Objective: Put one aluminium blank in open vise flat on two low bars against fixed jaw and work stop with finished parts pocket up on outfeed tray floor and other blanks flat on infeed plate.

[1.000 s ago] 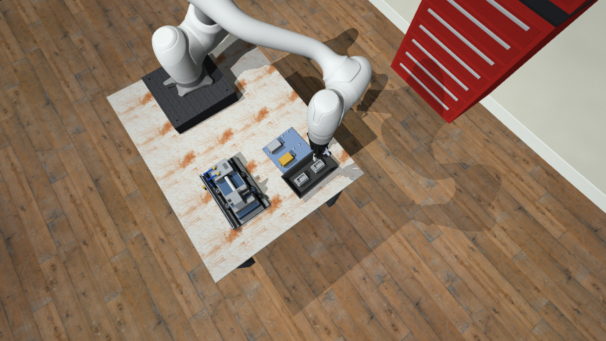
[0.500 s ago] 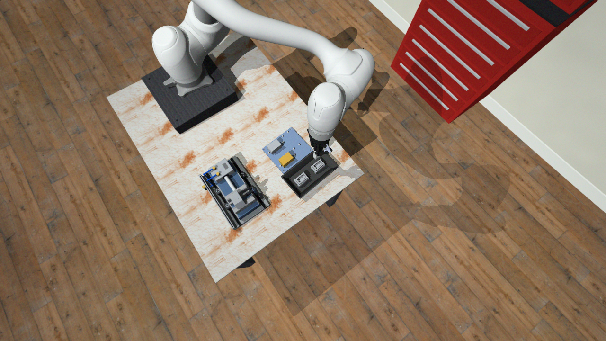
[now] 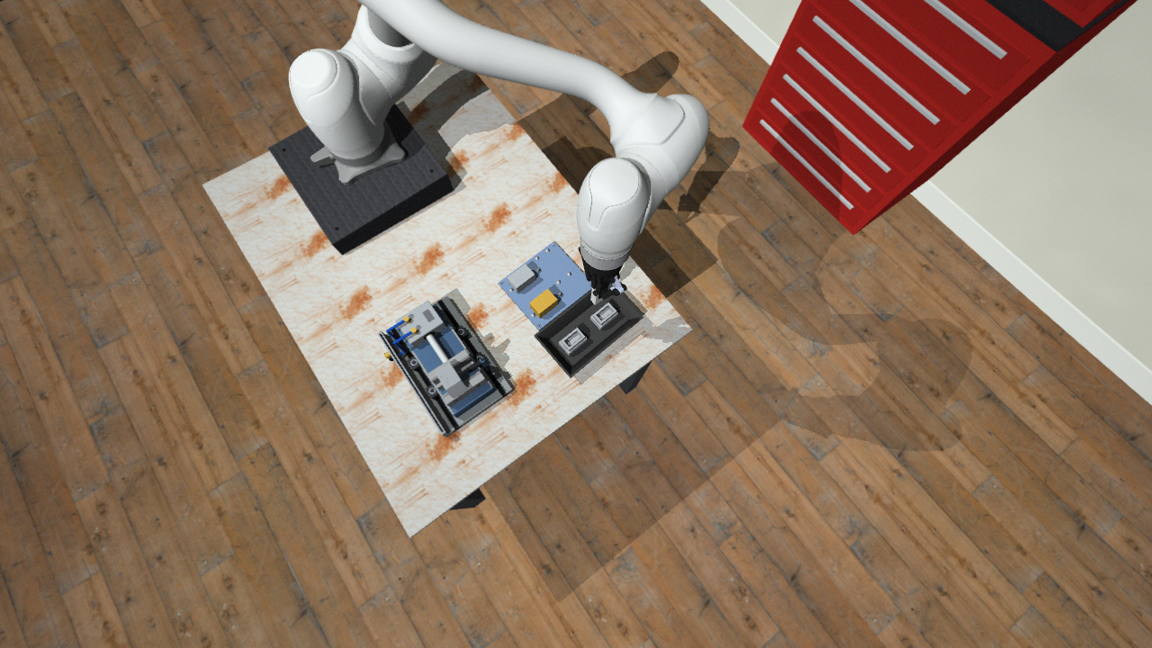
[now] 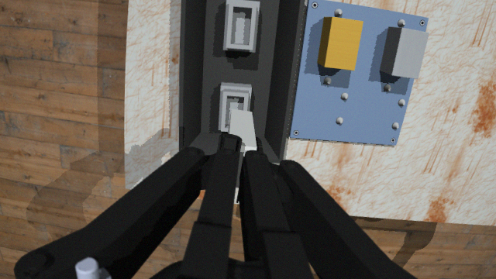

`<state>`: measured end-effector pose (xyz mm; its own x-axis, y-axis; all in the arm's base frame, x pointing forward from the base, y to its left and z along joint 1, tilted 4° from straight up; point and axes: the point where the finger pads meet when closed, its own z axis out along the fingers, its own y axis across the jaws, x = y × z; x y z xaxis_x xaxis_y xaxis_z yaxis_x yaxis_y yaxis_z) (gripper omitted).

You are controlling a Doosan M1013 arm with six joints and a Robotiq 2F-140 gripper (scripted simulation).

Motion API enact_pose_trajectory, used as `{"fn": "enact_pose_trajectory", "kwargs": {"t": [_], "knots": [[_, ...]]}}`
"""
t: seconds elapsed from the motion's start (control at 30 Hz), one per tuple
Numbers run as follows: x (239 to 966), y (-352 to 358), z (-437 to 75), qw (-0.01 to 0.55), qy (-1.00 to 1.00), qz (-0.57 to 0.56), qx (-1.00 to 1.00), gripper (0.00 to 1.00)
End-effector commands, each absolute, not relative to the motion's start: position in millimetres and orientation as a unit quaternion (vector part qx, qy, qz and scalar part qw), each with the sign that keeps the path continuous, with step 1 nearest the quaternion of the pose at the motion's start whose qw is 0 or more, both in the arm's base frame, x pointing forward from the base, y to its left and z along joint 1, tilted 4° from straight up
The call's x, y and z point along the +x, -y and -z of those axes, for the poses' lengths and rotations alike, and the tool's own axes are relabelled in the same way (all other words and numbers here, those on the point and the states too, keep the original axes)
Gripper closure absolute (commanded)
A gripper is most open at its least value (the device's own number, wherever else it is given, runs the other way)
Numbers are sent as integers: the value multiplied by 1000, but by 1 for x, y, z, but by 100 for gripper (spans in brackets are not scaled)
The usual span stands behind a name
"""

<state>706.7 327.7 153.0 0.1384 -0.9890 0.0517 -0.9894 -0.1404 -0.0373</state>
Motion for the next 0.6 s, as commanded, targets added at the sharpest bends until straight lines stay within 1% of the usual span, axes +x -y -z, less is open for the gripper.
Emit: {"fn": "enact_pose_trajectory", "kwargs": {"t": [0.0, 0.3, 0.37, 0.4, 0.57], "knots": [[712, -286, -155, 3, 654, -32, 756, 100], [716, -211, -159, 3, 654, -31, 756, 100], [716, -211, -159, 3, 654, -31, 756, 100], [715, -187, -160, 3, 654, -31, 756, 100], [712, -149, -162, 3, 654, -31, 756, 100]]}}
